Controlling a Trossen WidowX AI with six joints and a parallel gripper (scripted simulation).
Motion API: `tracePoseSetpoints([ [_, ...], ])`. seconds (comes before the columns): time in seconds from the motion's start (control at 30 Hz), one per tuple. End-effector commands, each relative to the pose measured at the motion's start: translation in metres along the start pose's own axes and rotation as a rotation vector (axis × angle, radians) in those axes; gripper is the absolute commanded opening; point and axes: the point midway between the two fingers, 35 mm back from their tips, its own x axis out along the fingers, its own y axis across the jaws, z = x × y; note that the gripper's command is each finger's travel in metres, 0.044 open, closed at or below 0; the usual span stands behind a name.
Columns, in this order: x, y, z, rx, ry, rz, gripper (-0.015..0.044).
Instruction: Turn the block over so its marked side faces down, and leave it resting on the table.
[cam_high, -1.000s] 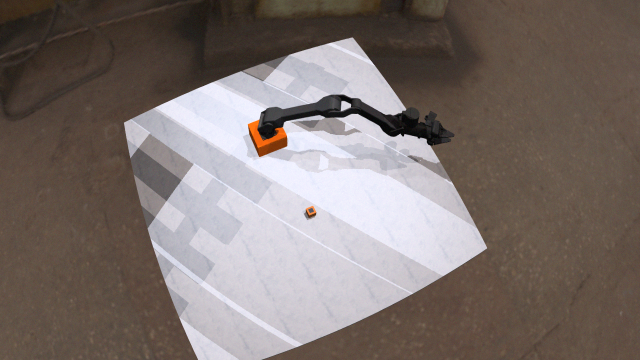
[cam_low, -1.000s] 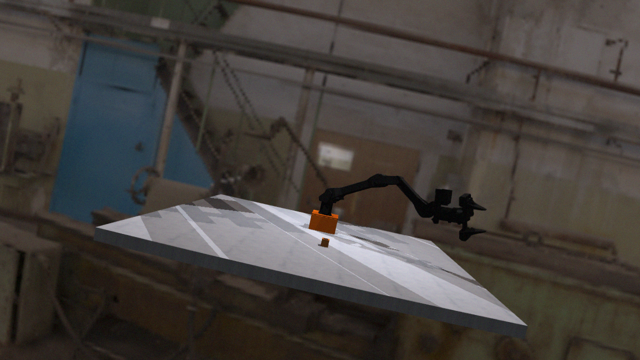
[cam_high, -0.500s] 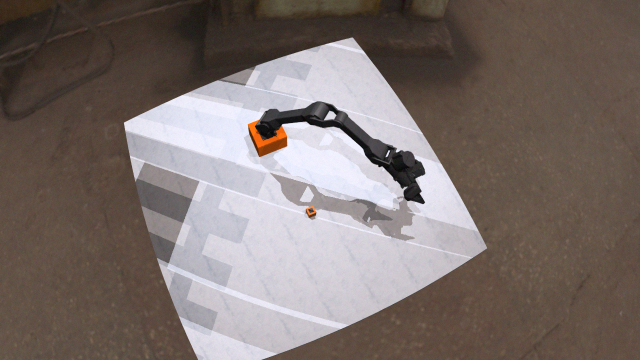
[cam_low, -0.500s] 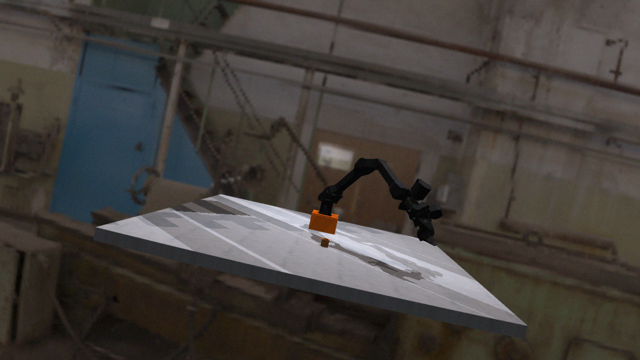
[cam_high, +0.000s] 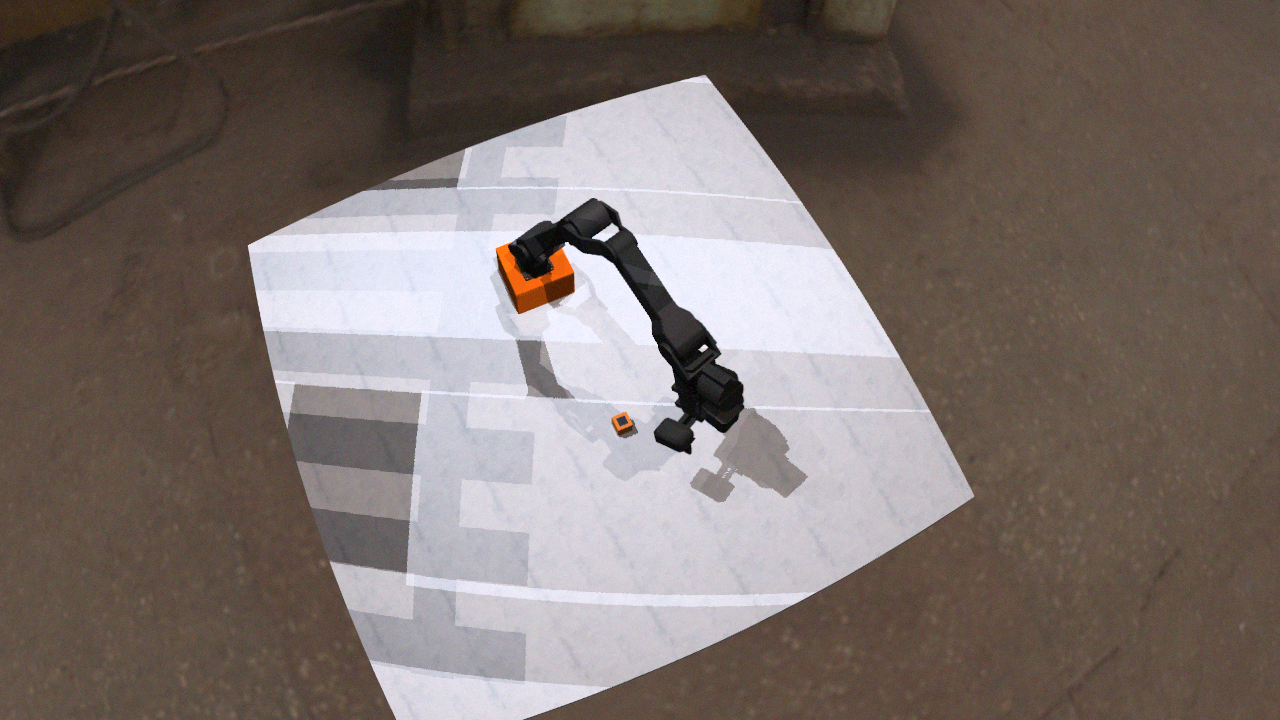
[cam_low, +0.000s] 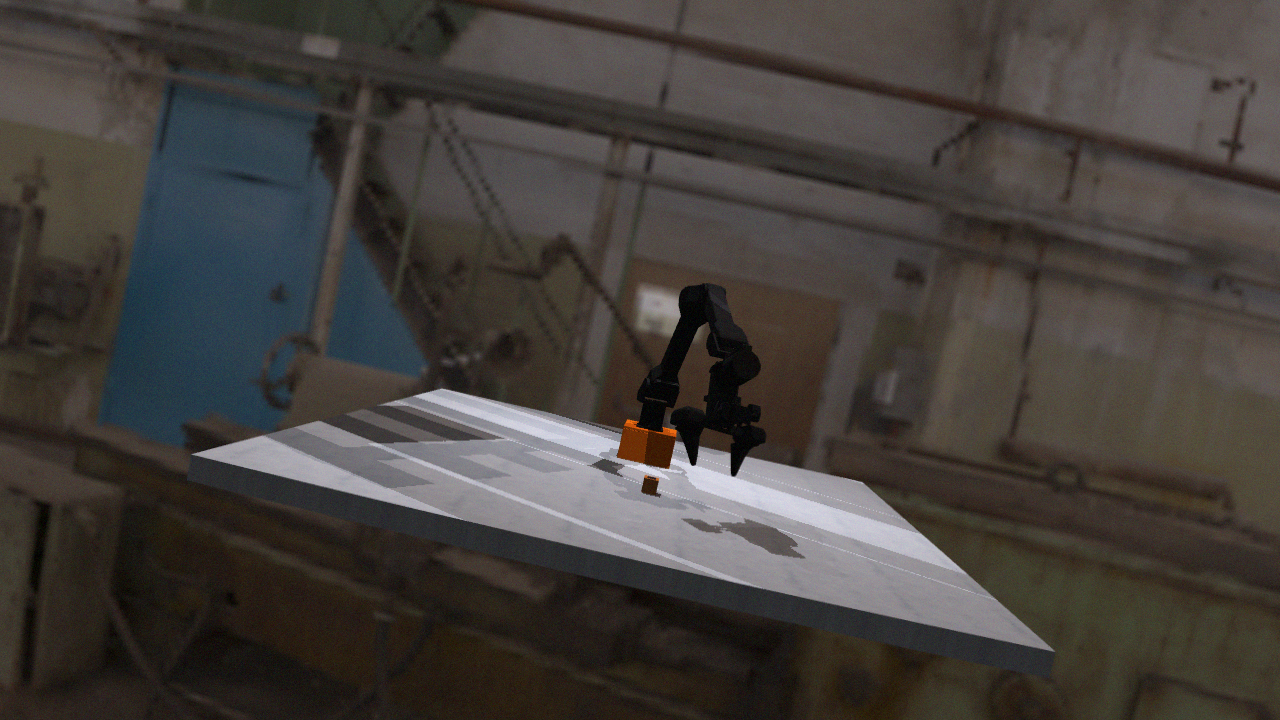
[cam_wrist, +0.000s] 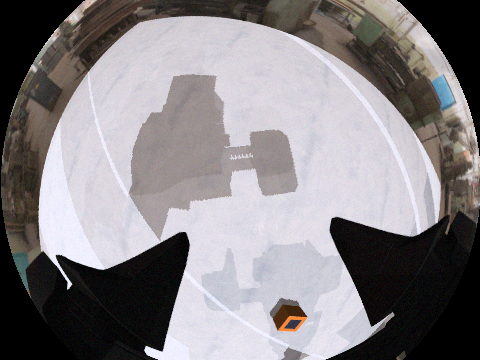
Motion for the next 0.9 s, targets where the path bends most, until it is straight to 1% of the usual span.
tracePoseSetpoints([
  [0.0,-0.023,-0.029,-0.063,0.239,0.189,0.014,0.0440],
  [0.1,-0.041,-0.043,-0.109,0.414,0.327,0.015,0.0440],
  [0.17,-0.050,-0.048,-0.127,0.488,0.386,0.014,0.0440],
  [0.4,-0.051,-0.049,-0.129,0.497,0.393,0.014,0.0440],
  [0.43,-0.048,-0.048,-0.130,0.497,0.393,0.014,0.0440],
  [0.53,-0.021,-0.046,-0.141,0.497,0.393,0.014,0.0440],
  [0.7,-0.018,-0.045,-0.142,0.497,0.393,0.014,0.0440],
  [0.8,-0.006,-0.045,-0.146,0.497,0.393,0.014,0.0440],
  [0.87,-0.004,-0.045,-0.147,0.497,0.393,0.014,0.0440],
])
